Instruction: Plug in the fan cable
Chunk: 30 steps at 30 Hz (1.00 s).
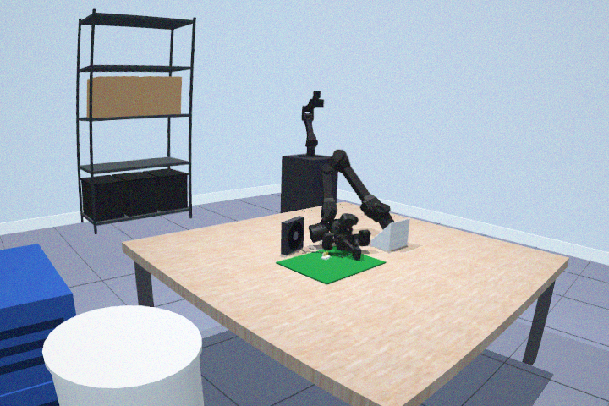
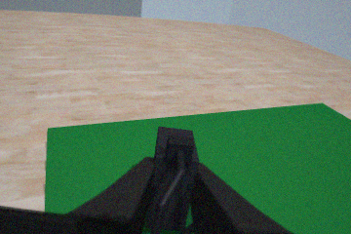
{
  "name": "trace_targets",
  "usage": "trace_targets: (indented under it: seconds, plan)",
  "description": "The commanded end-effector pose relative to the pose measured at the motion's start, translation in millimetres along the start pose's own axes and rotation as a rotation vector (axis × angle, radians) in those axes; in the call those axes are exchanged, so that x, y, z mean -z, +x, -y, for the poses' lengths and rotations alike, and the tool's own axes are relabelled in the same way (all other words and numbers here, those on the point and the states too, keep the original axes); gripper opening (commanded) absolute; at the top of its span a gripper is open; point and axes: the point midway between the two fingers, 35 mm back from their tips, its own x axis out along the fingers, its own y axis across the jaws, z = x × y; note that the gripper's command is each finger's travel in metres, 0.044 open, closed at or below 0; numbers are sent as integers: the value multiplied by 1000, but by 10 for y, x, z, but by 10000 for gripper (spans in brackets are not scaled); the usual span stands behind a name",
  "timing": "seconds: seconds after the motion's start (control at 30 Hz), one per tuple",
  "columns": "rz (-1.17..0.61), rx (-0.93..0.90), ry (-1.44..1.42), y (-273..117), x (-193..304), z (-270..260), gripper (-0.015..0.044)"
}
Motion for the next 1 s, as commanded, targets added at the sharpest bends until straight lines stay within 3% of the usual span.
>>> trace_targets:
  seconds: [0.0, 0.8, 0.97]
  plan:
    - [0, 0, 1, -1, -2, 0, 0]
    - [0, 0, 1, -1, -2, 0, 0]
    - [0, 0, 0, 0, 0, 0, 131]
